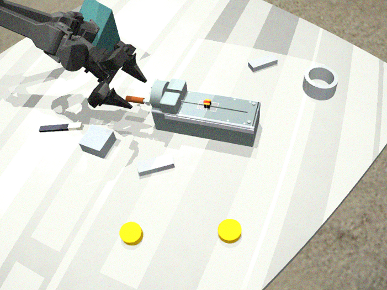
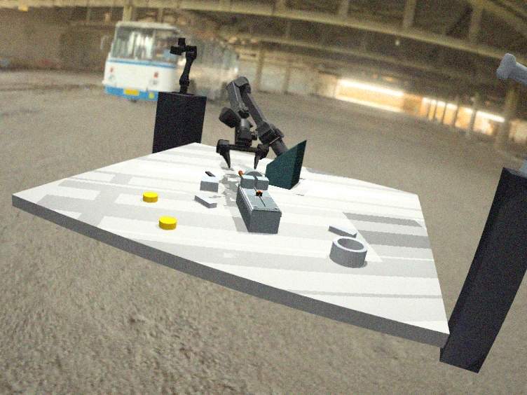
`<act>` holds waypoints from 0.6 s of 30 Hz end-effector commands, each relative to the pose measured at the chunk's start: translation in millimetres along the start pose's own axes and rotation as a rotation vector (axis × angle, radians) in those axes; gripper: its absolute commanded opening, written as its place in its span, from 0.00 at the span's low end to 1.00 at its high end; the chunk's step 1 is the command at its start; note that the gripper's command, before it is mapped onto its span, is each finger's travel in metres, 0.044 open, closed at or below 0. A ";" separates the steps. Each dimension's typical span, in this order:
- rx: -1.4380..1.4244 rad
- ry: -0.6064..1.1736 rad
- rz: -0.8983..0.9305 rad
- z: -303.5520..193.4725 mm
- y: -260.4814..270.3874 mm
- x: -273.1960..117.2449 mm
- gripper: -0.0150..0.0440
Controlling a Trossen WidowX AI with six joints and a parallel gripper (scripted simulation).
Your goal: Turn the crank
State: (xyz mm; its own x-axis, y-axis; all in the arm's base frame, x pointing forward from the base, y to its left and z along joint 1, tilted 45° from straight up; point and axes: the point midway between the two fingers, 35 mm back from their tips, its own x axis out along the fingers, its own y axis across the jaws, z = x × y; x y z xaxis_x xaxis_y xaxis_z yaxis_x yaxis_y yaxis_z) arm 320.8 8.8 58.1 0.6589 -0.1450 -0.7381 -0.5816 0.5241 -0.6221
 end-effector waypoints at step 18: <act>-0.007 0.003 0.006 -26.0 2.2 25.9 1.00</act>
State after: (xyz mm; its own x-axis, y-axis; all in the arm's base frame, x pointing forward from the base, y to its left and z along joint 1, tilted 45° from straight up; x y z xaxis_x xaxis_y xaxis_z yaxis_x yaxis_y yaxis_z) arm 324.9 -12.1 36.9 0.6582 -0.1466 -0.7385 -0.5821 0.5229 -0.6227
